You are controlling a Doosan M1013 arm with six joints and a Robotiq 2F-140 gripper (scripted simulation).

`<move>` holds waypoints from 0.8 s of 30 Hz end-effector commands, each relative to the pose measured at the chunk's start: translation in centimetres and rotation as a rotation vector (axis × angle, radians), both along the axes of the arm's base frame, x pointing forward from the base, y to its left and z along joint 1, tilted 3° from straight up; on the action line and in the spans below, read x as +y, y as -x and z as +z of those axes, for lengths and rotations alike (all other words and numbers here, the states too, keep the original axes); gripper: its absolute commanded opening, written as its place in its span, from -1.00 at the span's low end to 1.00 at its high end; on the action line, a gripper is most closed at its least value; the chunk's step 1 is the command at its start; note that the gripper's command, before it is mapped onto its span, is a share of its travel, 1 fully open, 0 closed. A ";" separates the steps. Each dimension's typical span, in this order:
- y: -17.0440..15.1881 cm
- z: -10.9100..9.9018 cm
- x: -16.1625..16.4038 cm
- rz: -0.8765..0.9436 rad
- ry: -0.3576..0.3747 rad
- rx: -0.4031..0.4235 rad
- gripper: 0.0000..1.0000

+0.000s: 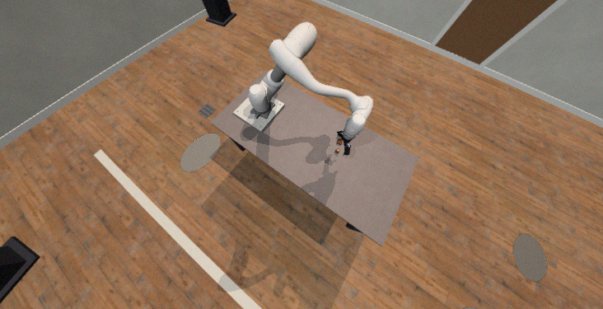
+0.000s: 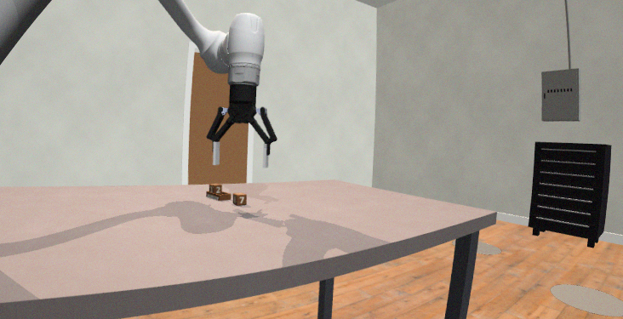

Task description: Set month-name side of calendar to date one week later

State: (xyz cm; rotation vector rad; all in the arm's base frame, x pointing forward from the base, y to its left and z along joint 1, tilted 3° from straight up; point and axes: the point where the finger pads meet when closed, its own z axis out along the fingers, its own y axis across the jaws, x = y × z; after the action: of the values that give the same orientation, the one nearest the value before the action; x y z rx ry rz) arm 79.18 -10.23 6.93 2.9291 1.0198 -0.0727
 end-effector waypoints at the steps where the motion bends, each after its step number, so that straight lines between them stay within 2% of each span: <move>1: 0.0 0.1 0.0 0.174 -0.014 0.008 1.00; 6: 0.0 0.3 0.0 0.374 -0.020 0.018 1.00; 8: 0.0 0.3 0.0 0.374 -0.020 0.018 1.00; 10: 0.0 0.4 0.0 0.523 -0.025 0.025 1.00; 15: 0.0 0.5 0.1 0.694 -0.030 0.033 1.00; 20: 0.0 0.5 0.1 0.761 -0.032 0.036 1.00; 21: 0.0 0.5 0.1 0.761 -0.032 0.036 -0.30; 24: 0.0 0.5 0.1 0.761 -0.032 0.036 -0.30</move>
State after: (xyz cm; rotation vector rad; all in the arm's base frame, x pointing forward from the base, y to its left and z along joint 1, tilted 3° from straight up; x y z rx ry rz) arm 79.21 -10.17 7.41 2.3598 2.0532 -0.0819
